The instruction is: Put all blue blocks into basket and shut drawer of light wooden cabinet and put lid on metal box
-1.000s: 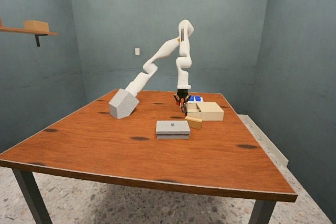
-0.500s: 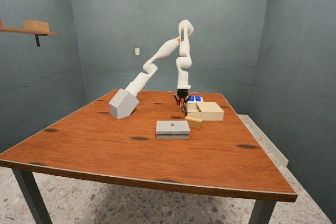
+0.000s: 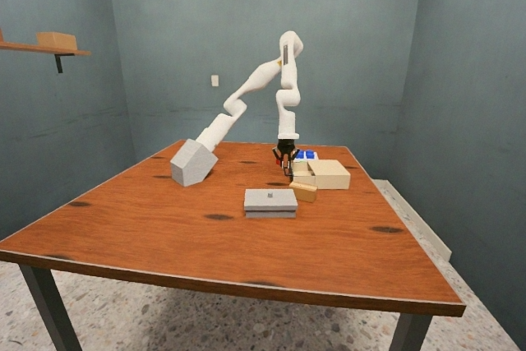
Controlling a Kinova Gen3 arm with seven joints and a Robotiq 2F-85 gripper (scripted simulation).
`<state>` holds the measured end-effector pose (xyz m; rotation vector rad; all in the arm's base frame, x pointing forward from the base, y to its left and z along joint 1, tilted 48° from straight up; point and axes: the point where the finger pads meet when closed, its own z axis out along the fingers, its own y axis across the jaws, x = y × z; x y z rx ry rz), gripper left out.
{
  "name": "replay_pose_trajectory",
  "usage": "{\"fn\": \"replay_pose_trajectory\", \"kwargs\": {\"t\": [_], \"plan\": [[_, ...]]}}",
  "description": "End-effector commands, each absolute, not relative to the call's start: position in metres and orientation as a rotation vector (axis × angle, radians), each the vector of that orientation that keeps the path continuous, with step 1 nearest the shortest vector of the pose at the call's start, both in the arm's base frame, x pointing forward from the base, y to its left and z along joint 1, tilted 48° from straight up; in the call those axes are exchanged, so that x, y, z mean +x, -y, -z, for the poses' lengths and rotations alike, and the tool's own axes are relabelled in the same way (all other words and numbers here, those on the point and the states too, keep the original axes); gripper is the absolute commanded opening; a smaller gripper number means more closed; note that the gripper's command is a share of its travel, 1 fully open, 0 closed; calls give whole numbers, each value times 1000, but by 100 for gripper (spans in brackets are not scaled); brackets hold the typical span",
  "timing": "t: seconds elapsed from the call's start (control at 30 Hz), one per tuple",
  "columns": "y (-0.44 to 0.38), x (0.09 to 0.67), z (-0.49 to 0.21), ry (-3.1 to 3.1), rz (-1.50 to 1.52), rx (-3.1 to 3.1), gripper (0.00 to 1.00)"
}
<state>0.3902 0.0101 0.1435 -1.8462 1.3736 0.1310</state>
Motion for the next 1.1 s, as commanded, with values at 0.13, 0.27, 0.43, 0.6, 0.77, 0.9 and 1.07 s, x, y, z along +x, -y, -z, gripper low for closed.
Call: {"fn": "replay_pose_trajectory", "kwargs": {"t": [0.13, 0.27, 0.43, 0.6, 0.77, 0.9, 1.07], "plan": [[-9, 392, -144, -1375, -124, -1847, 30], [-9, 393, -143, -1375, -124, -1847, 30], [-10, 393, -143, -1375, -124, -1847, 30], [-12, 394, -141, -1375, -124, -1847, 30], [-14, 395, -139, -1375, -125, -1847, 30], [-15, 395, -137, -1375, -126, -1847, 30], [-18, 396, -134, -1375, -127, -1847, 30]]}}
